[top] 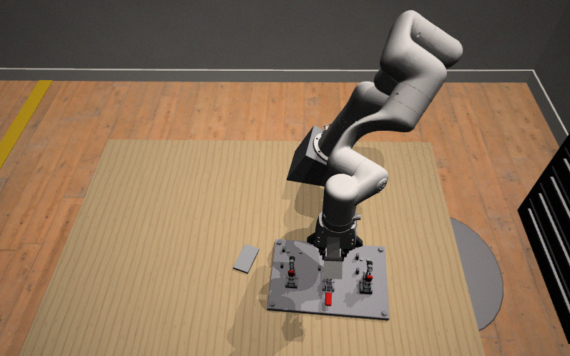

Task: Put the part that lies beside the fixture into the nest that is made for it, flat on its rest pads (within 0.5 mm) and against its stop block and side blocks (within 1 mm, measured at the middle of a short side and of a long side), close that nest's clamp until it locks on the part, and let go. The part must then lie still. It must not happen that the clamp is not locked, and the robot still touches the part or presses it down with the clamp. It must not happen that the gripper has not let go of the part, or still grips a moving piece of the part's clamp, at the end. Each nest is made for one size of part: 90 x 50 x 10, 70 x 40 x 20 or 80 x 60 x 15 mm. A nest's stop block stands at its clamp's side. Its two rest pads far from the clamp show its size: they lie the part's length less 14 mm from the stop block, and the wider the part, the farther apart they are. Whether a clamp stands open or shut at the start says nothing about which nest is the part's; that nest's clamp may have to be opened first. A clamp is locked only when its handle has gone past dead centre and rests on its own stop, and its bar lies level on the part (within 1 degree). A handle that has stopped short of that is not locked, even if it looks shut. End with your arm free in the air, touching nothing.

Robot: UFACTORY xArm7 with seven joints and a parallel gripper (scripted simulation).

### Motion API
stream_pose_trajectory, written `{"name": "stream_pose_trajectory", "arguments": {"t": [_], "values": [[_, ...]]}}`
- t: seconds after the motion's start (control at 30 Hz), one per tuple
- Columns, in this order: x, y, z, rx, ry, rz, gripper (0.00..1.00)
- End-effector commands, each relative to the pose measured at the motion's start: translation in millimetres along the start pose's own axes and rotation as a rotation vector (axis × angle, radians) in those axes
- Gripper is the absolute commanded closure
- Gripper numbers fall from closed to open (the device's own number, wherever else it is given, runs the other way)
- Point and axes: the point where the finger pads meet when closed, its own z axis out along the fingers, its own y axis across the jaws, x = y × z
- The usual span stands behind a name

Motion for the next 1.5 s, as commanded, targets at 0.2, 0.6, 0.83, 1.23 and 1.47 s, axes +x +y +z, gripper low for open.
{"name": "stream_pose_trajectory", "arguments": {"t": [0.2, 0.6, 0.83, 1.23, 1.47], "values": [[48, 2, -1, 0.002, -0.001, 0.002, 0.53], [54, 2, 0, 0.002, -0.001, 0.002, 0.53], [54, 2, 8, 0.002, -0.001, 0.002, 0.53], [54, 2, 59, 0.002, -0.001, 0.002, 0.53], [54, 2, 87, 0.002, -0.001, 0.002, 0.53]]}}
